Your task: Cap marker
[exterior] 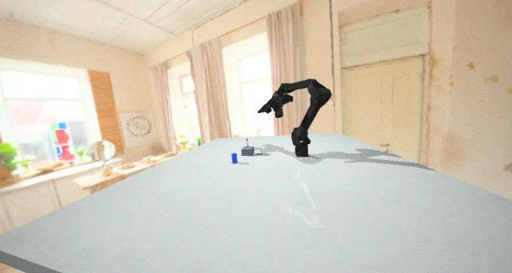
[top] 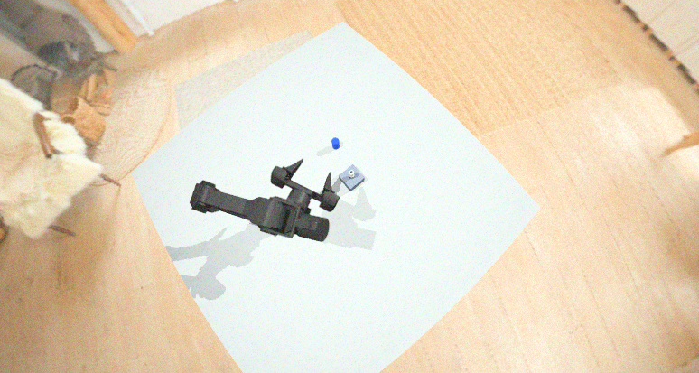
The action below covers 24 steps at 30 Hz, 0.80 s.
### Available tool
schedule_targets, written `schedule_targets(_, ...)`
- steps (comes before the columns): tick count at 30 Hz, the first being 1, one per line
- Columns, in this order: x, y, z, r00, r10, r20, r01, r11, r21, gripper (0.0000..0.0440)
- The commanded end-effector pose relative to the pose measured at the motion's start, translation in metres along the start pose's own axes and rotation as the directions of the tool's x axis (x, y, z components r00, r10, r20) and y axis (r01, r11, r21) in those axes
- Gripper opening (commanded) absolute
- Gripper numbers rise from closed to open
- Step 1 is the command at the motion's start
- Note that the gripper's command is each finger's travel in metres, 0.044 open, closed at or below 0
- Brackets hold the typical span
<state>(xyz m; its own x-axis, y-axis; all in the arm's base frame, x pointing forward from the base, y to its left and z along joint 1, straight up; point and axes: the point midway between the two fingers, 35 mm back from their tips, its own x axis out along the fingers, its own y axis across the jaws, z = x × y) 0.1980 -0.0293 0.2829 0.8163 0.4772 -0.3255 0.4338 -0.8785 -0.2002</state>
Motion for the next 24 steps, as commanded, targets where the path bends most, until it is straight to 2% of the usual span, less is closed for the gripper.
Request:
schedule_targets(1, 0.0, 0.001, 0.0, 1.0, -0.002, 0.005, 0.002, 1.0, -0.001, 0.0374)
schedule_targets(5, 0.003, 0.005, 0.0, 0.999, -0.015, 0.033, 0.015, 1.0, -0.003, 0.0271)
schedule_targets(7, 0.005, 0.006, -0.001, 0.999, -0.023, 0.048, 0.024, 1.0, -0.007, 0.0232)
schedule_targets(24, 0.021, 0.027, -0.003, 0.98, -0.074, 0.183, 0.088, 0.994, -0.071, 0.0254)
